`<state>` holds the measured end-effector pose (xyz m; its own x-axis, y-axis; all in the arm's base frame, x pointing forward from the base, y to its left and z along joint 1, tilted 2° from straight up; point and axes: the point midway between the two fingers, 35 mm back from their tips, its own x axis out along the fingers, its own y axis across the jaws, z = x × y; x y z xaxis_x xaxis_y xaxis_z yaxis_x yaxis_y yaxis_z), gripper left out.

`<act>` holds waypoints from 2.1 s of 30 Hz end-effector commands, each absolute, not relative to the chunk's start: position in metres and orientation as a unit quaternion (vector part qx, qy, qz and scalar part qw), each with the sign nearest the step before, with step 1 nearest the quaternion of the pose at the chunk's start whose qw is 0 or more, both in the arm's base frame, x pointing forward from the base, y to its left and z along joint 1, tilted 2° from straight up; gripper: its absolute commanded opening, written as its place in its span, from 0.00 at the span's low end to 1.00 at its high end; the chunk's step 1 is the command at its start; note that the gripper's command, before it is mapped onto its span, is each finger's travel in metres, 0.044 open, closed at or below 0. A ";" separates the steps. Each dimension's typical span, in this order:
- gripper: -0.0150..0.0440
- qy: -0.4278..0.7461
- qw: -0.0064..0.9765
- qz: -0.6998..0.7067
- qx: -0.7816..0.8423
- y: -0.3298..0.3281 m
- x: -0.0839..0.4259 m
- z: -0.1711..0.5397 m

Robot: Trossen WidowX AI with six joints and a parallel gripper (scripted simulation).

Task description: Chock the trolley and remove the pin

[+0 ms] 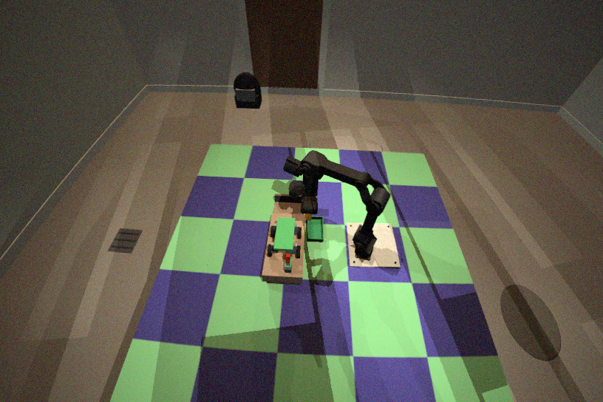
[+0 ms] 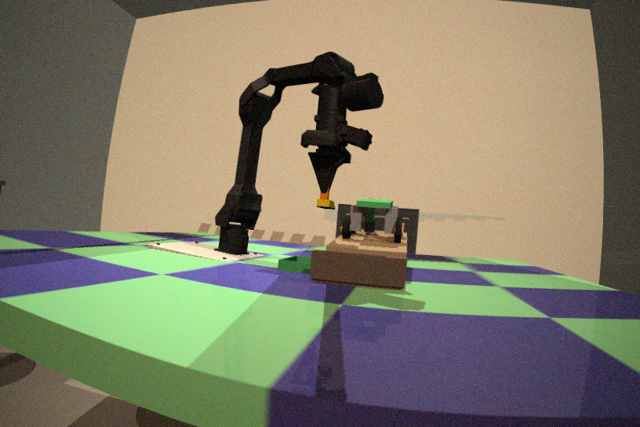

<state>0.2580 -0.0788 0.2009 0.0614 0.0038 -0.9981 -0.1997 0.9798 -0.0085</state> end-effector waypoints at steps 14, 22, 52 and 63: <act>0.25 0.681 0.723 0.110 -0.039 -0.087 0.279 0.199; 0.25 0.681 0.723 0.110 -0.039 -0.085 0.294 0.198; 0.25 0.681 0.723 0.110 -0.038 -0.078 0.297 0.134; 0.25 0.681 0.723 0.111 -0.038 -0.071 0.296 0.138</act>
<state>0.2974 -0.0754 0.1377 0.0526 0.1027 -0.9933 -0.2150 0.9725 0.0892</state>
